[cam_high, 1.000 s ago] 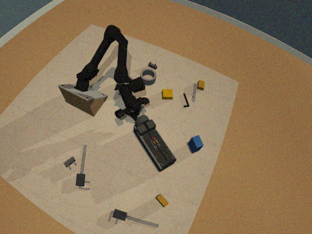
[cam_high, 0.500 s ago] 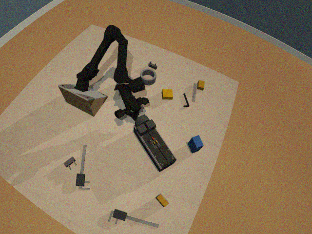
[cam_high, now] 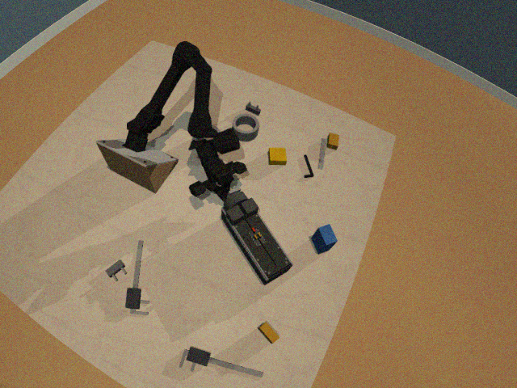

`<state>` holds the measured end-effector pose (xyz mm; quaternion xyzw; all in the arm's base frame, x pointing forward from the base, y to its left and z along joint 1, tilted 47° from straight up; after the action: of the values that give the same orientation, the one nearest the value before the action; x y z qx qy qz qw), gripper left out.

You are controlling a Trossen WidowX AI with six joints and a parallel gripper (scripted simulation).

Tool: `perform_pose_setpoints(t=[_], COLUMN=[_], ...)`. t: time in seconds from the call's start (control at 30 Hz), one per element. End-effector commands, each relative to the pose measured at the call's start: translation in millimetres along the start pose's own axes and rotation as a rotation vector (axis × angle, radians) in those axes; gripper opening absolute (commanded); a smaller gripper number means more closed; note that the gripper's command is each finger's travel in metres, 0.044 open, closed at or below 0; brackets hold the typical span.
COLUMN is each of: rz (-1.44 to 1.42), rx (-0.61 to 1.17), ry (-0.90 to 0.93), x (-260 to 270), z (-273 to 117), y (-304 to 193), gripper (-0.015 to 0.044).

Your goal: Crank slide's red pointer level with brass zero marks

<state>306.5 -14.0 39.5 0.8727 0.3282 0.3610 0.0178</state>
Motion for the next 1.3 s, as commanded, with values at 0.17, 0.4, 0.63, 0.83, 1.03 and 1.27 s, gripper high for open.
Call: perform_pose_setpoints(t=[0.17, 0.4, 0.63, 0.83, 1.03, 1.27], rz=[0.010, 0.010, 0.010, 0.010, 0.010, 0.009], rx=[-0.004, -0.004, -0.004, -0.004, -0.004, -0.005], ry=[-0.022, -0.022, -0.022, -0.022, -0.022, -0.023], x=[-8.5, -9.9, -11.7, -13.9, -16.6, -20.0], z=[-2.1, -3.0, -4.4, -6.0, -8.3, -12.2], y=[0.7, 1.4, 2.6, 4.0, 6.1, 9.6], gripper=[0.0000, 0.0000, 0.0000, 0.0000, 0.0000, 0.0000])
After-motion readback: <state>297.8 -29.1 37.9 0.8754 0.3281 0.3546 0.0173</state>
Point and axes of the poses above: the point midway between the two fingers, 35 mm back from their tips, its own z axis out along the fingers, its own x axis across the jaws, y = z × x, the point moved 7 cm from there along -z, back along the fingers, and after that the axes turned 4 degrees about -z, right-handed, at the moved point
